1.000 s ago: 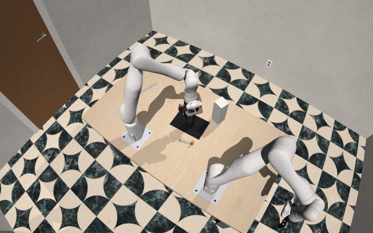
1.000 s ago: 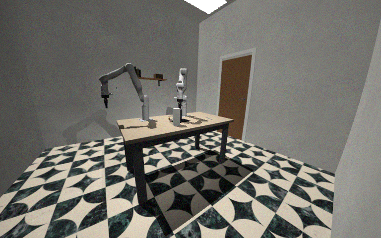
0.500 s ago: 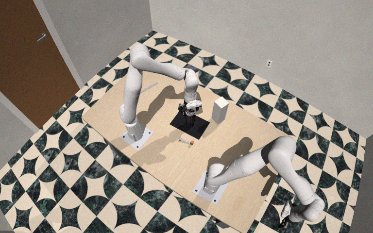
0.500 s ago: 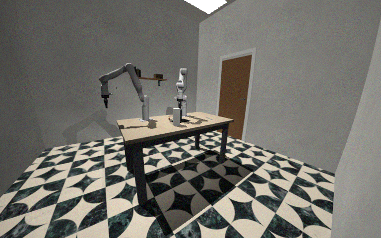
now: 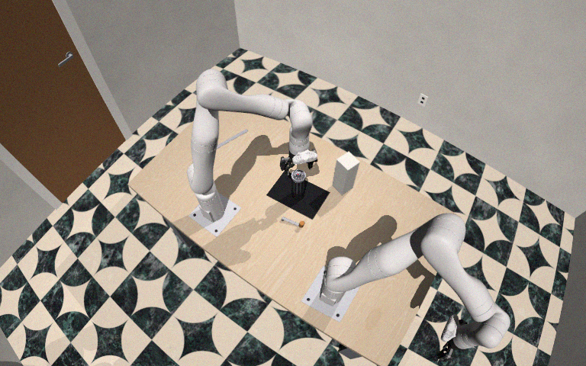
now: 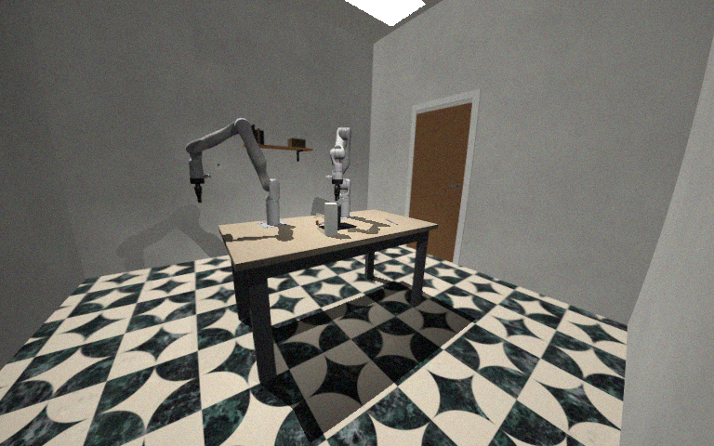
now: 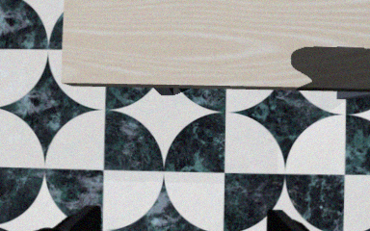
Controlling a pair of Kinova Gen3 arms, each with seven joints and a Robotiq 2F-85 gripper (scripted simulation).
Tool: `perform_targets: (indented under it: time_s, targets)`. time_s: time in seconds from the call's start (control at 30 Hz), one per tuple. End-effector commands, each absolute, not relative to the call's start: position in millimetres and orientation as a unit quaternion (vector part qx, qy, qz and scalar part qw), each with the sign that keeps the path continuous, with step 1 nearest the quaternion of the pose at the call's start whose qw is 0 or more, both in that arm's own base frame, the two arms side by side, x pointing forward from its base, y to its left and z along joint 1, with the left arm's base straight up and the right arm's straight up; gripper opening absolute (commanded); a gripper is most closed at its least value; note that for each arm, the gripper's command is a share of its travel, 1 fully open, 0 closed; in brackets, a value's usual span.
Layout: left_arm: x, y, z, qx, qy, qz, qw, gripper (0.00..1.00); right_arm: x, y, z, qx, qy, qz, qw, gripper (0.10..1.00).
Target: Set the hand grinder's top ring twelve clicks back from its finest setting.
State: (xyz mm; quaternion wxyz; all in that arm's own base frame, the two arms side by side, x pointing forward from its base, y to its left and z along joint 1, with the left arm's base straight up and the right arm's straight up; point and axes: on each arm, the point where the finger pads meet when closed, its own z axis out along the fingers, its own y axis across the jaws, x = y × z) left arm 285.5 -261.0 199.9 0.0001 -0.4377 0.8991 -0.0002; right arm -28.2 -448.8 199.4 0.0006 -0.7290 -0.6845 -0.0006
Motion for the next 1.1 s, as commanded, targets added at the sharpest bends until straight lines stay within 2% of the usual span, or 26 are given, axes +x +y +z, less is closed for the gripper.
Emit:
perform_targets:
  time_s: [0.0, 1.07]
  targets:
    - [285.9, -261.3, 210.1, -0.438, 0.899, -0.001, 0.0, 1.0, -28.3, -449.1, 200.0, -0.729, -0.684, 0.0, 0.0, 1.0]
    - [285.9, -261.3, 217.5, -0.438, 0.899, -0.001, 0.0, 1.0, -28.3, -449.1, 200.0, -0.729, -0.684, 0.0, 0.0, 1.0]
